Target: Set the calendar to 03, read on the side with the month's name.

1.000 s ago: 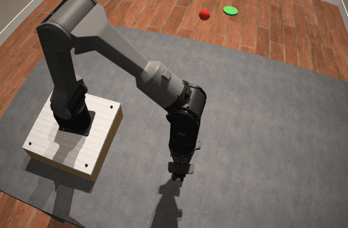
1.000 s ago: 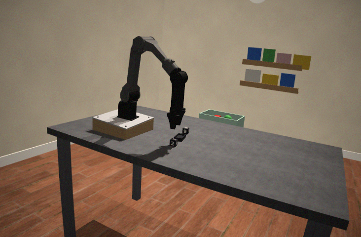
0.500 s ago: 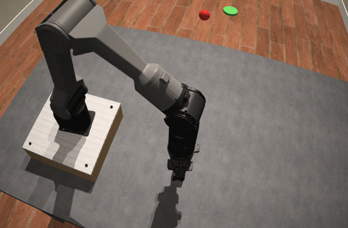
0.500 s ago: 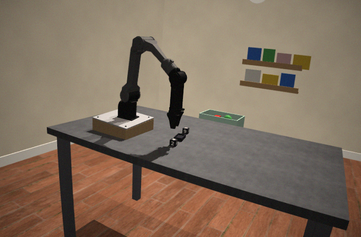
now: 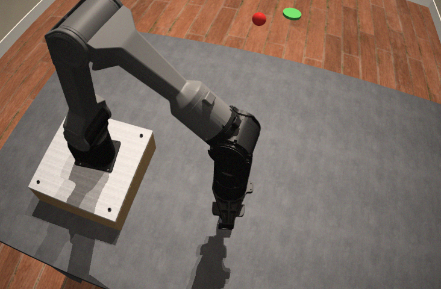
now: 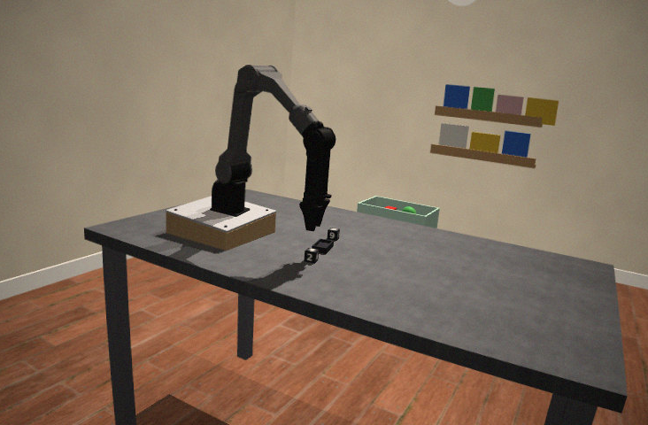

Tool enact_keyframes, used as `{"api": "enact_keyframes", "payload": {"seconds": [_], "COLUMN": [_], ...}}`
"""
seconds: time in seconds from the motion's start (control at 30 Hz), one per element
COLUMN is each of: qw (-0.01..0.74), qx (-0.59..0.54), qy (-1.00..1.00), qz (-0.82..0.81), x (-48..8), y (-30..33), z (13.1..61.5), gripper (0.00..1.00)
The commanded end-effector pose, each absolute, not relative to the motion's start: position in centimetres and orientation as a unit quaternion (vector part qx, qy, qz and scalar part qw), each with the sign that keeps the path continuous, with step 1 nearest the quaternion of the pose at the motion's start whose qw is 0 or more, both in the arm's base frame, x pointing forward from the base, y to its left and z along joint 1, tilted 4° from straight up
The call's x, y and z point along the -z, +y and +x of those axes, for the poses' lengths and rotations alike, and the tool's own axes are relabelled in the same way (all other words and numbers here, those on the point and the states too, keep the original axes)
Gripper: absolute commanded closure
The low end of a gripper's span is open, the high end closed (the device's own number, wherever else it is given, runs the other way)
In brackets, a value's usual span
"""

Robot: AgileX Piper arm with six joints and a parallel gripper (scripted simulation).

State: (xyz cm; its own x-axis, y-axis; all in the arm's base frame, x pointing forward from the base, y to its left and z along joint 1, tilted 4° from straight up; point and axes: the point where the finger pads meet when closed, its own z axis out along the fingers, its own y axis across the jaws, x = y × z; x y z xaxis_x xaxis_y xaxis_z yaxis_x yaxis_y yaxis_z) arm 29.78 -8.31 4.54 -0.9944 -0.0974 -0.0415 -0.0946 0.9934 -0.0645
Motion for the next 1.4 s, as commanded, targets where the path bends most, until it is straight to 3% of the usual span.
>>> {"api": "enact_keyframes", "payload": {"seconds": [0.0, 1.37], "qw": [0.024, 0.022], "qx": [0.031, 0.031], "qy": [0.998, 0.998], "qz": [-0.048, -0.048], "x": [-4.6, -1.6], "y": [-8.3, -8.5], "z": [29.9, 29.9], "gripper": [0.40, 0.40]}}
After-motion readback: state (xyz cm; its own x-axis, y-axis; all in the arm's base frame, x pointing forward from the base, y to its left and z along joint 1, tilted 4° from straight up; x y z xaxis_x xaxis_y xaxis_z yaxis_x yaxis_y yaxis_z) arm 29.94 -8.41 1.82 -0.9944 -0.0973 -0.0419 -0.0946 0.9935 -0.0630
